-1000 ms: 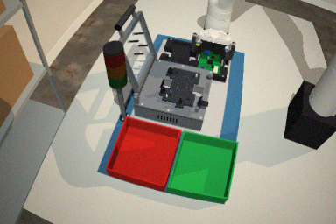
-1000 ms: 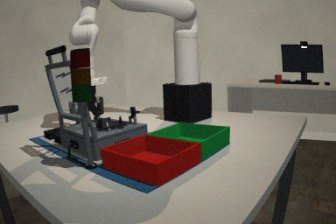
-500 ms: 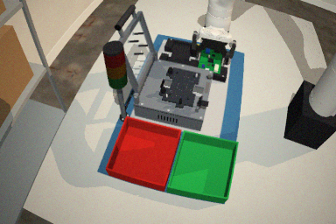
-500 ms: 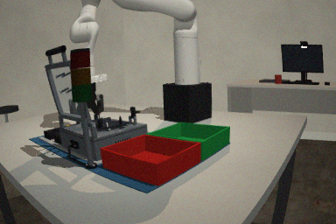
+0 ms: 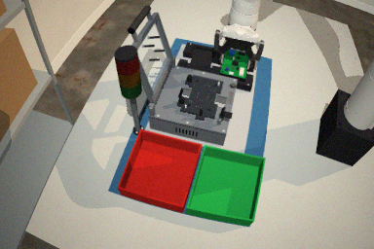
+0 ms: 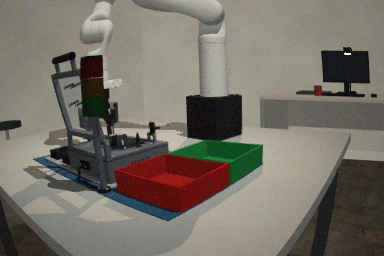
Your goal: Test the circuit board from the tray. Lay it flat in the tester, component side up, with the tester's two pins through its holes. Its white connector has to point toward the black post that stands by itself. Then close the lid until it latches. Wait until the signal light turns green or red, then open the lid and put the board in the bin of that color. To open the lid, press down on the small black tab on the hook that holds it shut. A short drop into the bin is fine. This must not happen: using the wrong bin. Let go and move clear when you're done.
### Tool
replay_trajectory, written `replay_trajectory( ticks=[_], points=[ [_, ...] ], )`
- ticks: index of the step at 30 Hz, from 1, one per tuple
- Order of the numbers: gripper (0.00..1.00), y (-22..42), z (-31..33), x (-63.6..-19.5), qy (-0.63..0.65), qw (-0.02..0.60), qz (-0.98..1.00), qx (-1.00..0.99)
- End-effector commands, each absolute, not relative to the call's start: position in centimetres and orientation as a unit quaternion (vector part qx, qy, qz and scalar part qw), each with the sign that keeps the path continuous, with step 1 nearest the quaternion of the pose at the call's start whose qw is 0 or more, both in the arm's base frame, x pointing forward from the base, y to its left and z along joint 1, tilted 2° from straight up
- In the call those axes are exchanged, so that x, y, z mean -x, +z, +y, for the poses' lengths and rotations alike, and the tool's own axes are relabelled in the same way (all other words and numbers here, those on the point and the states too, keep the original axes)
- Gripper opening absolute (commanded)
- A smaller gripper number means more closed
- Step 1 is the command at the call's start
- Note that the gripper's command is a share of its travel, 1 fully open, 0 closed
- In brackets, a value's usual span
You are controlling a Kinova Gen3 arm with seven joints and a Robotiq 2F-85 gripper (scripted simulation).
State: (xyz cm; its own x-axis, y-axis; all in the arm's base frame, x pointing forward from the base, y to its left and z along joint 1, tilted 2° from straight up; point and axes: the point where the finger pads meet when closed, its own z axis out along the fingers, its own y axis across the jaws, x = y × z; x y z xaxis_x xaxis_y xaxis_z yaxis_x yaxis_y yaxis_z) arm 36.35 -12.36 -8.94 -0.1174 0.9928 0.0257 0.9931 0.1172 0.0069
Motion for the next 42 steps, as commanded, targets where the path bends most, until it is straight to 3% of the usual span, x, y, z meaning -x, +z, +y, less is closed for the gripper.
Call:
replay_trajectory(
  ticks=[1, 42],
  points=[
    [0.77, -8.6, -12.5, -36.1, -0.009, 0.007, -0.749, 0.662],
    [0.77, -1.6, -12.8, -36.2, -0.009, 0.006, -0.745, 0.667]
  ],
)
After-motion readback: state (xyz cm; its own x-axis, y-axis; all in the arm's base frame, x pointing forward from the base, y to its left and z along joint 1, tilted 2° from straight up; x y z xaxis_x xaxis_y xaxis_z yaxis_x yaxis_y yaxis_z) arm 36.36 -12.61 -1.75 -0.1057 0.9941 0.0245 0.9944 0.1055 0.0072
